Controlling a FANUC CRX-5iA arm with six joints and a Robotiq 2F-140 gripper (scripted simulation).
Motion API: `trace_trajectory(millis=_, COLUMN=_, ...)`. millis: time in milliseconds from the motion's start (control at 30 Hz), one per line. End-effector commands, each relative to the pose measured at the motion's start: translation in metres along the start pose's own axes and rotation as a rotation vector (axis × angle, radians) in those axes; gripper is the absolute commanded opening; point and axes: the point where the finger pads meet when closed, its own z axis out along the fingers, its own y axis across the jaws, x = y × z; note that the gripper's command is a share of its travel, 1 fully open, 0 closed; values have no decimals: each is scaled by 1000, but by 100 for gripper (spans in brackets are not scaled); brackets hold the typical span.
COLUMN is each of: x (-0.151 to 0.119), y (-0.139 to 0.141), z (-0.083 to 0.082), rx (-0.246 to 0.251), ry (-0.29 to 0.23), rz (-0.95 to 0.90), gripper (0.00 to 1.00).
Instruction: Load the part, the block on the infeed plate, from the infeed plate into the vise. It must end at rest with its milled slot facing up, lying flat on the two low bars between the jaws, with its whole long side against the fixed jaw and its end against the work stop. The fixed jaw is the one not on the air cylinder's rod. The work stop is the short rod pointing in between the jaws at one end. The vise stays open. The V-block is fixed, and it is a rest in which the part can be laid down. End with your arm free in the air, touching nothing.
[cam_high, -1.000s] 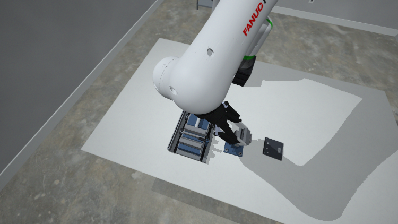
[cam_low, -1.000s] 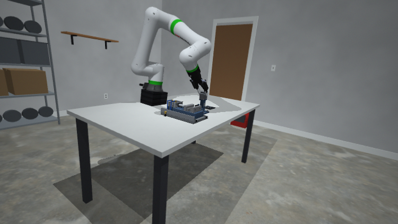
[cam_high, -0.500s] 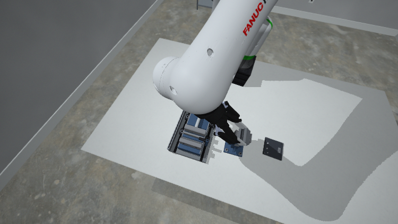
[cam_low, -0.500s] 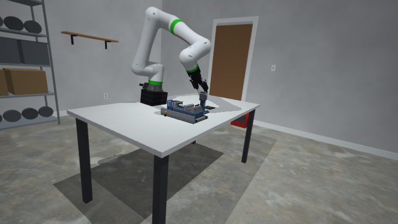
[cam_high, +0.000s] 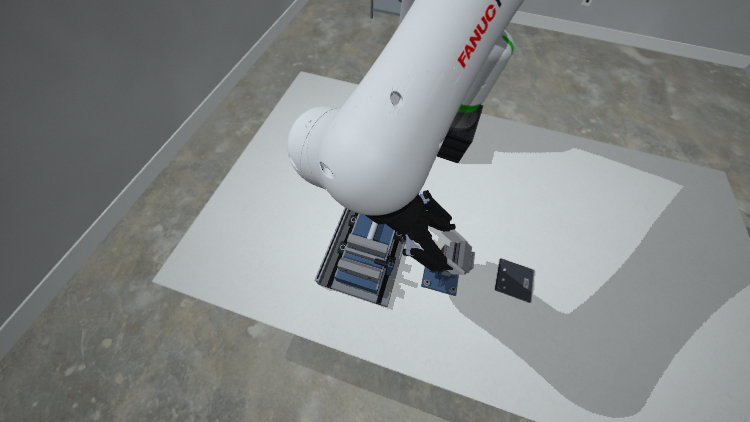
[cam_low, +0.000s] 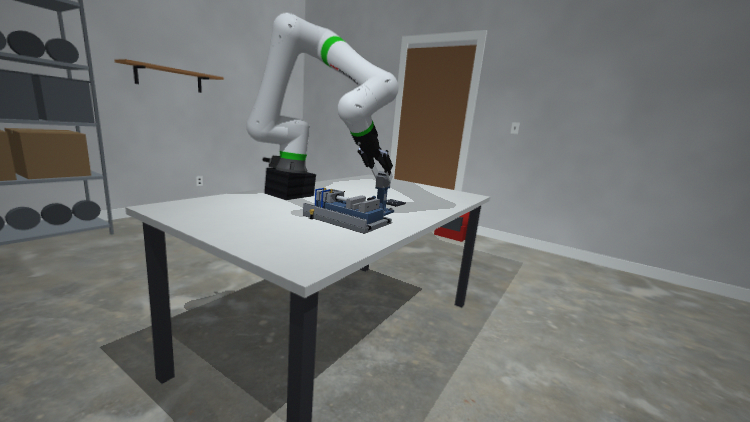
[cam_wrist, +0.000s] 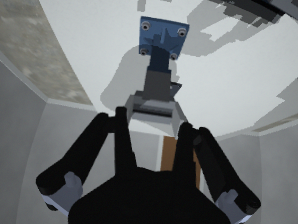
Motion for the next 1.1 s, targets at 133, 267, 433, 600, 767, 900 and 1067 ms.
trace_trajectory(millis=133, x=0, y=0, z=0, rx=0, ry=0, rz=0, gripper=0)
trace_trajectory(millis=267, x=0, y=0, z=0, rx=0, ry=0, rz=0, gripper=0)
trace_trajectory(millis=433, x=-1, y=0, z=0, rx=0, ry=0, rz=0, gripper=0)
trace_trajectory(millis=600, x=-1, y=0, z=-1, rx=0, ry=0, rz=0, gripper=0)
trace_trajectory(millis=767, x=-2, y=0, z=-2, rx=0, ry=0, rz=0, gripper=0)
trace_trajectory(millis=900, x=-3, y=0, z=-3, rx=0, ry=0, rz=0, gripper=0)
trace_trajectory(millis=1067, x=-4, y=0, z=-4, rx=0, ry=0, rz=0, gripper=0)
